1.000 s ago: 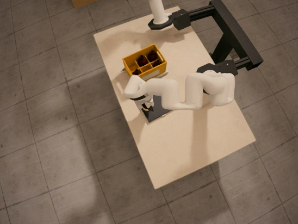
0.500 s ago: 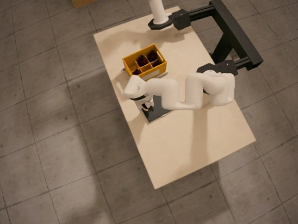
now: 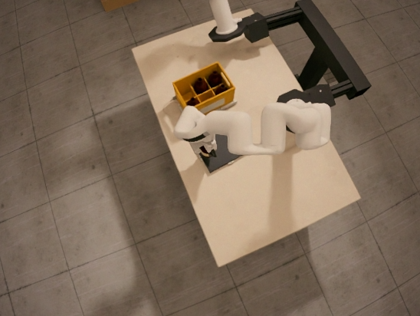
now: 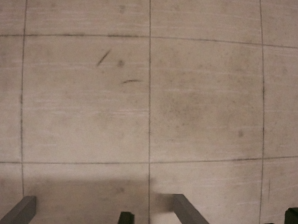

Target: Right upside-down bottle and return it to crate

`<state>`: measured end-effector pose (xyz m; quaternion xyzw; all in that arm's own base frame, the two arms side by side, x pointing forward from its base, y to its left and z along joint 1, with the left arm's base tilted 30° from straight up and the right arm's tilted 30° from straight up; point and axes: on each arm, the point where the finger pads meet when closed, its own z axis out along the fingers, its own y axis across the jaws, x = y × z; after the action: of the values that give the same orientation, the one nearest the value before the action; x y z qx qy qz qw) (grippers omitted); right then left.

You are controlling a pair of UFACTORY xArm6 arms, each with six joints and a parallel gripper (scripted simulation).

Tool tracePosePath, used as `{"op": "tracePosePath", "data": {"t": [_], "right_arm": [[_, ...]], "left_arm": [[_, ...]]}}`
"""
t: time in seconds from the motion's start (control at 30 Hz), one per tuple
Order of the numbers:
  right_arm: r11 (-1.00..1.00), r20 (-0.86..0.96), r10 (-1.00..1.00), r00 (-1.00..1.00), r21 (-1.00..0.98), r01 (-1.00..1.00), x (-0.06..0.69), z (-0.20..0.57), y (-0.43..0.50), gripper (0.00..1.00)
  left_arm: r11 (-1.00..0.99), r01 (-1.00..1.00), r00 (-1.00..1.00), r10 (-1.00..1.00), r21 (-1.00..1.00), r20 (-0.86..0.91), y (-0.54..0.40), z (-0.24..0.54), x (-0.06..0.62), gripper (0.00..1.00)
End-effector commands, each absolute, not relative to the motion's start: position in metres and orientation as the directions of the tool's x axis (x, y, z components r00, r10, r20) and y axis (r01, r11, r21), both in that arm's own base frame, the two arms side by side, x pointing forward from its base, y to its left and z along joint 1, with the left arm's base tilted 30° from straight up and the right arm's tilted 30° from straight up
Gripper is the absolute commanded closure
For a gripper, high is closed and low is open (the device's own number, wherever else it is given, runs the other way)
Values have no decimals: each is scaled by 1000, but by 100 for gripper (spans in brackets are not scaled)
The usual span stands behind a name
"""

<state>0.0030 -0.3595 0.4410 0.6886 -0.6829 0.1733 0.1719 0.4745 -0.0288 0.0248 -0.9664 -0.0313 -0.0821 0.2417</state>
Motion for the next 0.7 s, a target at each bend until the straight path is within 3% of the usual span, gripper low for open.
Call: {"op": "tracePosePath", "data": {"t": [0.0,0.67], "right_arm": [[-8,477,-879,7,0,-1000,3,443,-360,0],[-8,477,-879,7,0,-1000,3,443,-360,0]], "left_arm": [[-882,101,984,20,-461,177,-30,26,475,16],[-882,101,984,20,-461,177,-30,26,475,14]]}}
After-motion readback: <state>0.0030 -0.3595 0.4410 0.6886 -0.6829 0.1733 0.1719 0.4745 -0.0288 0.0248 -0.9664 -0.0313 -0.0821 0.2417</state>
